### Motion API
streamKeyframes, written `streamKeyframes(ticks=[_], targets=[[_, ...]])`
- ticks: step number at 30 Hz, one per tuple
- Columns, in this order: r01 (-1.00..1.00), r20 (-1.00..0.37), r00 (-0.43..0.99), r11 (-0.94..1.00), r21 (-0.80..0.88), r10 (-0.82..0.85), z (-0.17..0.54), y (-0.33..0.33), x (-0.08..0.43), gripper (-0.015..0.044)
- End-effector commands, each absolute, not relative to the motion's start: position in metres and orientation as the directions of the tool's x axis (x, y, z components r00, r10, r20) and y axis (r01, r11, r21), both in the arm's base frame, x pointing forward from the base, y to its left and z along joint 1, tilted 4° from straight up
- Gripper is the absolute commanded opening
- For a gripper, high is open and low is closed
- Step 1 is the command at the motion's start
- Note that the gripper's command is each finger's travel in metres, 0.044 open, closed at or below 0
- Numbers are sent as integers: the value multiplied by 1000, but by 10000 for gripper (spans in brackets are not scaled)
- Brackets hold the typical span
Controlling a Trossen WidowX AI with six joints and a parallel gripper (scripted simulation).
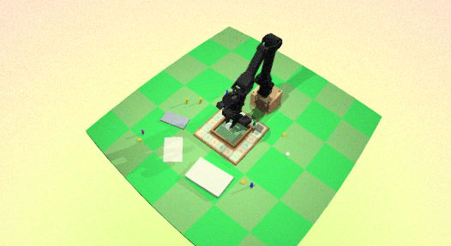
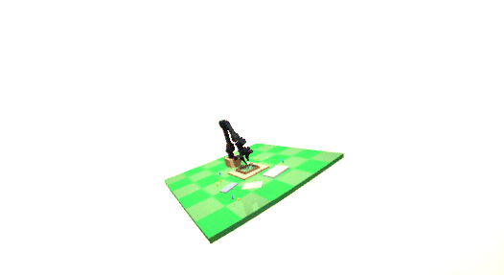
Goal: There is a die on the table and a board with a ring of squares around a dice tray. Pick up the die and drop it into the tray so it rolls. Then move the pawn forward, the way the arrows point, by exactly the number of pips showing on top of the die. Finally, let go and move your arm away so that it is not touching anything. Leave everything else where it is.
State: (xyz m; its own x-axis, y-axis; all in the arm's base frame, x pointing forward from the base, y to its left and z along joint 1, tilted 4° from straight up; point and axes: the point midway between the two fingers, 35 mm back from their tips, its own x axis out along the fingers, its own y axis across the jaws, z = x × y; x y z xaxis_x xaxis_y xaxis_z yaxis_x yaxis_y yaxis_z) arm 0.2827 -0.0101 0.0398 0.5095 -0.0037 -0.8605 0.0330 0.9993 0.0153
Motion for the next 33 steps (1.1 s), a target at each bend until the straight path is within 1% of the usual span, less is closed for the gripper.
streamKeyframes(ticks=[1,7,9,17,27,33], targets=[[37,-772,635,999,21,-7,41,-10,283,0],[36,-629,778,999,24,-13,37,-10,284,0],[36,-593,805,999,25,-14,37,-10,282,0],[36,-588,808,999,25,-14,40,-11,280,0],[36,-590,807,999,25,-14,75,-11,246,0],[36,-590,807,999,25,-14,75,-11,245,0]])
